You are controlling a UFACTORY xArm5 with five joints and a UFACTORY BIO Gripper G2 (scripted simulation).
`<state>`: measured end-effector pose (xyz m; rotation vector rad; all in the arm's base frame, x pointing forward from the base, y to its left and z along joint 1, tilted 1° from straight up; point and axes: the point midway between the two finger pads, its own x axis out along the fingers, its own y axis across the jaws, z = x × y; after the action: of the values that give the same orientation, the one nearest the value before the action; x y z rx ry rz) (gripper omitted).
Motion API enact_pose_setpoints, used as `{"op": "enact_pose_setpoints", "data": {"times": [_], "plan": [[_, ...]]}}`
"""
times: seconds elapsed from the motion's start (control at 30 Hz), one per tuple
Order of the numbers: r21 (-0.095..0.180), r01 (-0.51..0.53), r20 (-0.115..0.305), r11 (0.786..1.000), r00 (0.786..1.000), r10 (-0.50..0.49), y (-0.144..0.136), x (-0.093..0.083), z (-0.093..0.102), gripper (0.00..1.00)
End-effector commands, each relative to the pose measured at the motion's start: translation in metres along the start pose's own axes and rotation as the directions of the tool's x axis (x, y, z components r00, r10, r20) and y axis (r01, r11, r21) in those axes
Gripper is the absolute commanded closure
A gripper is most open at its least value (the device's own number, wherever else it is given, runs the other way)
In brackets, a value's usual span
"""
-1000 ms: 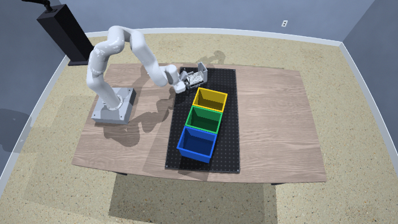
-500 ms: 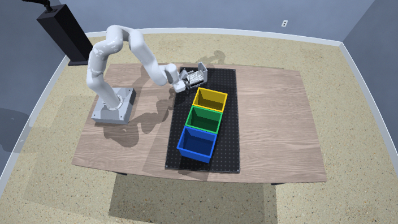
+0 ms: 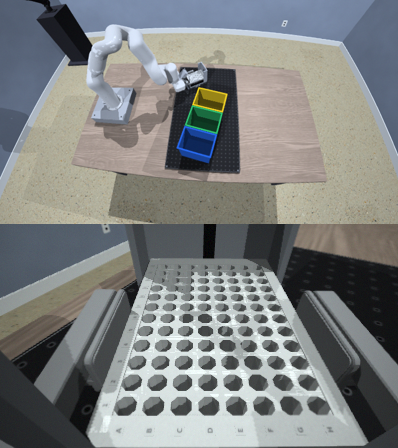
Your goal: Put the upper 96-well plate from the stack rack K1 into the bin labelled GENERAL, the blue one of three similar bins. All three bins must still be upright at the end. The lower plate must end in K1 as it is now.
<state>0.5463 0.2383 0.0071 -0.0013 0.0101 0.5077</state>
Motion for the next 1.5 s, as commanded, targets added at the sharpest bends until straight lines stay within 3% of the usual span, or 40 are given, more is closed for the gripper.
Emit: {"op": "enact_pose_setpoints", "data": {"times": [0.0,1.47], "plan": [[-0.003,0.000,0.002,1.000,1.000,0.000,0.000,0.001,0.006,1.00],[-0.003,0.000,0.002,1.000,1.000,0.000,0.000,0.001,0.069,1.00]]}}
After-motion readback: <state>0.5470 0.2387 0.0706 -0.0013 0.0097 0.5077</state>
